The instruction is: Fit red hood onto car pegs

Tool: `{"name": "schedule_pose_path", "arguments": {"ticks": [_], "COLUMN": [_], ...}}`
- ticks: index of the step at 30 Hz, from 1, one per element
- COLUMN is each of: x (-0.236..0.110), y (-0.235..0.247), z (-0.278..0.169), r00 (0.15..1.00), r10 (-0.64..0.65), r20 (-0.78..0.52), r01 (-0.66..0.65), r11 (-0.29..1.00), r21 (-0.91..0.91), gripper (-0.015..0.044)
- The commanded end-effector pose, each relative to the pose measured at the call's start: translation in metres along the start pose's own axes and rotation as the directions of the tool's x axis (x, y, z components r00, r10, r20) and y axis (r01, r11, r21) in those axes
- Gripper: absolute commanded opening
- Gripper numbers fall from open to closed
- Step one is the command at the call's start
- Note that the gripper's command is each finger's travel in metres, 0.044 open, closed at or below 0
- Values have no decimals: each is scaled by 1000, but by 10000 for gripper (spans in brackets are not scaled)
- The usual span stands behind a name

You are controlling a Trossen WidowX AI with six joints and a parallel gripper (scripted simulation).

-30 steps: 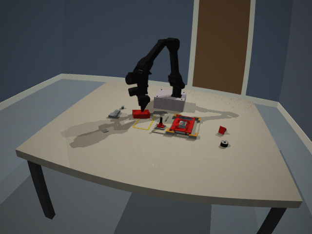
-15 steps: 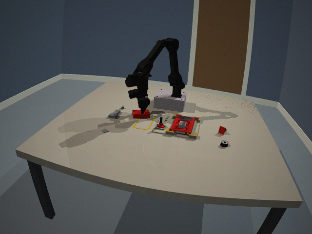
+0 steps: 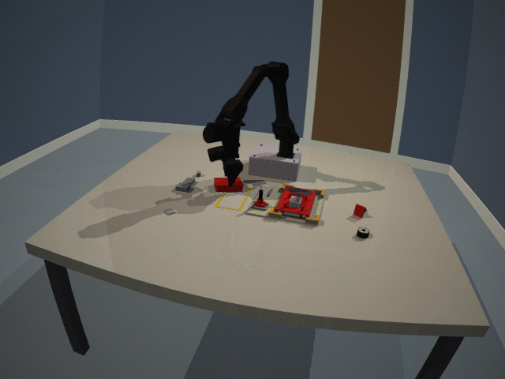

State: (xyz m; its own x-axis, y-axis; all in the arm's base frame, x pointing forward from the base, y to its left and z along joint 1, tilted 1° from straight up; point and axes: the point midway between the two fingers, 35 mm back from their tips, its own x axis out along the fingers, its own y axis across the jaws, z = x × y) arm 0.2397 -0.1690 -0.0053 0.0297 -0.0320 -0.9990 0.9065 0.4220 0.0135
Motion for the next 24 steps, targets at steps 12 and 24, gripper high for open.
{"name": "schedule_pose_path", "arguments": {"ticks": [12, 24], "x": [9, 15], "y": [0, 0], "z": [-1, -1], "r00": [1000, 1000], "r10": [1, 1], "r20": [-5, -5], "r01": [-1, -1], "r11": [1000, 1000], "r21": [3, 3], "gripper": [440, 440]}}
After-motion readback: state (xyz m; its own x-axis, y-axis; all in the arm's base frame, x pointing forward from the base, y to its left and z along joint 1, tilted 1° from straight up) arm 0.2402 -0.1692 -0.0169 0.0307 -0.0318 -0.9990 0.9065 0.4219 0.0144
